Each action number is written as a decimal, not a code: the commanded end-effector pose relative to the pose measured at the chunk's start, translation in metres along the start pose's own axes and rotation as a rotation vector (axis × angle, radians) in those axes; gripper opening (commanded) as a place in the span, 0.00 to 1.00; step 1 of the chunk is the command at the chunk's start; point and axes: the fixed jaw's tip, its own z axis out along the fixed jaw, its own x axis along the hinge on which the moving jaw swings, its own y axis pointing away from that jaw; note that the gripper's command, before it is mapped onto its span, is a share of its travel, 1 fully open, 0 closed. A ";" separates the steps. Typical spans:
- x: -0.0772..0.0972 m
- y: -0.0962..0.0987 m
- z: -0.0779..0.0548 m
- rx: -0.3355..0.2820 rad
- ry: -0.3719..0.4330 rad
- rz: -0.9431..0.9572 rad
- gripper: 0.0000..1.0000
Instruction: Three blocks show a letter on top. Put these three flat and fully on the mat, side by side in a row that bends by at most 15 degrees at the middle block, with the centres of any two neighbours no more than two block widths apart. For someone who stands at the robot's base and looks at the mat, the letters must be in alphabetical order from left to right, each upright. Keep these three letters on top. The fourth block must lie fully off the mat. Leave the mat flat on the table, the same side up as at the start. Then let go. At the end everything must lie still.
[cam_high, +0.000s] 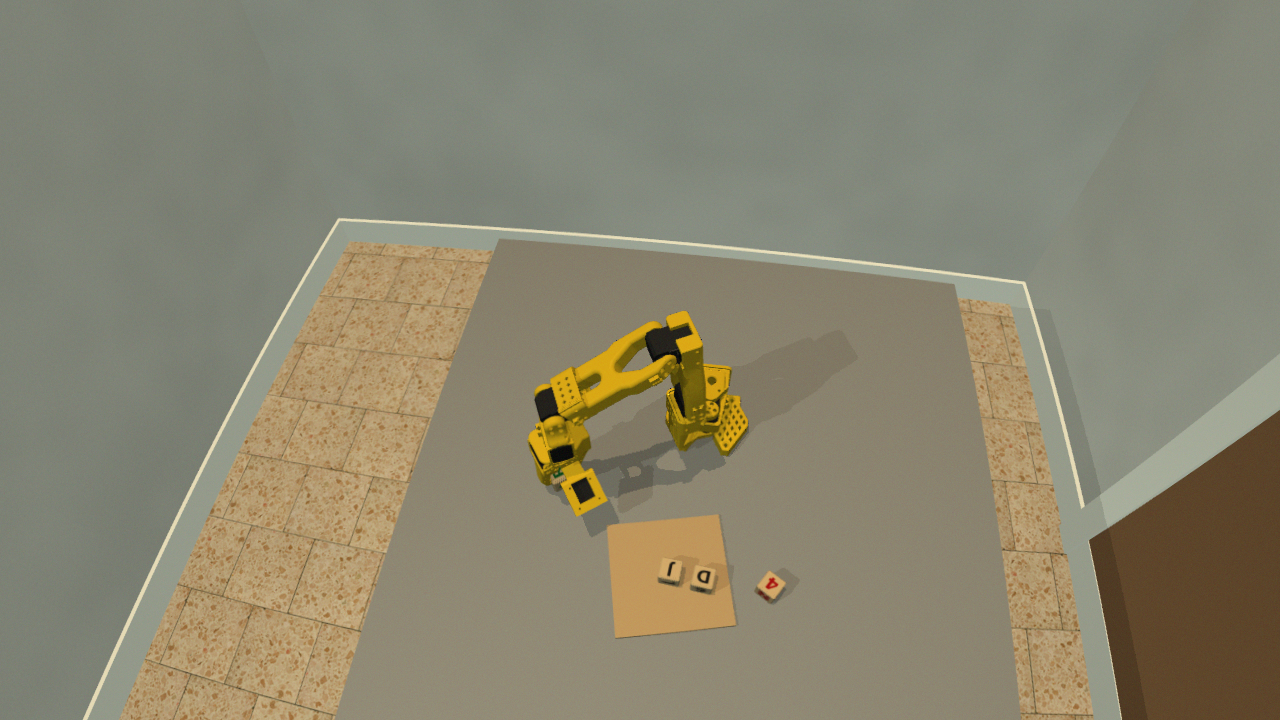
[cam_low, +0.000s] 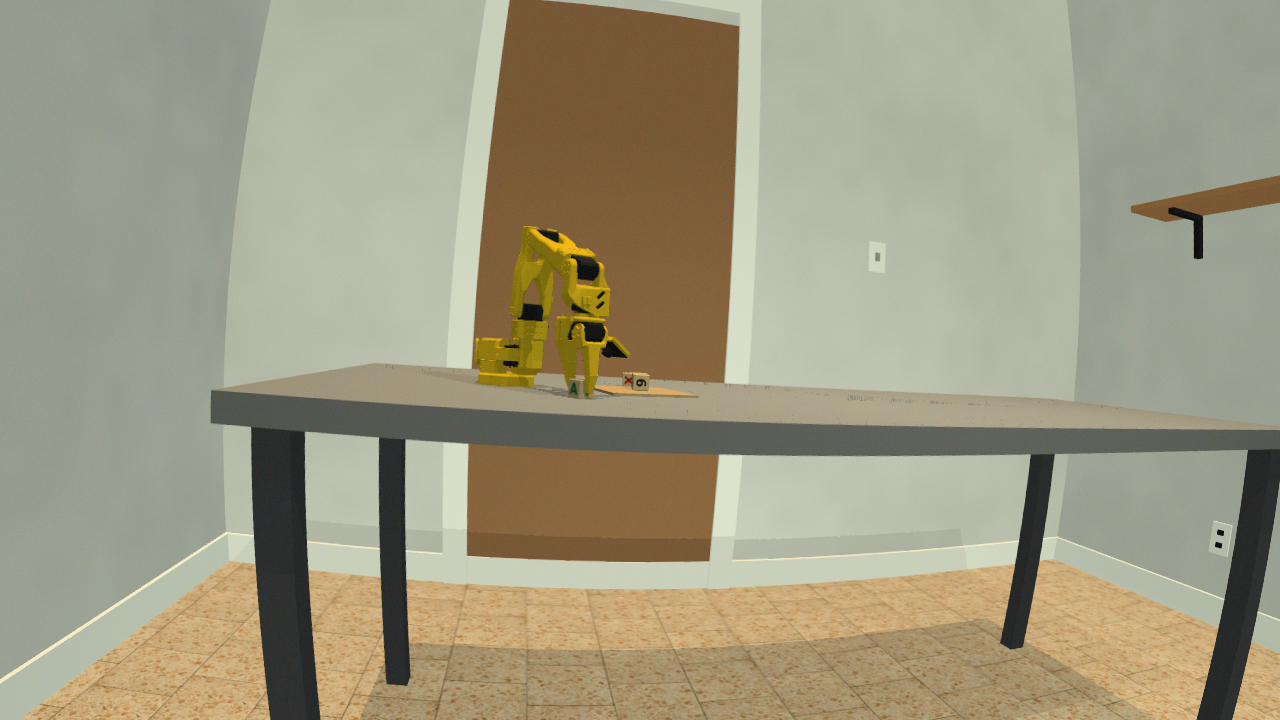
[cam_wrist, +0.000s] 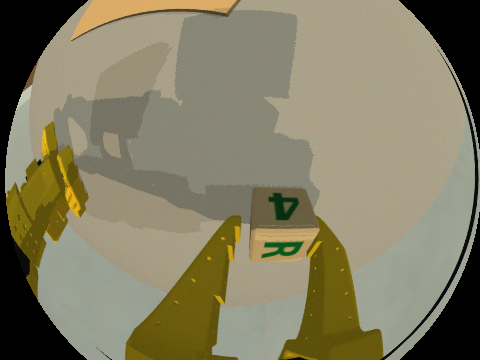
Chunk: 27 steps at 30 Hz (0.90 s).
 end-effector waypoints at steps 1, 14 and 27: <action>0.001 -0.010 -0.008 0.052 0.009 0.000 0.17; 0.001 -0.012 -0.008 0.052 0.008 0.000 0.13; 0.001 -0.012 -0.008 0.052 0.008 0.000 0.06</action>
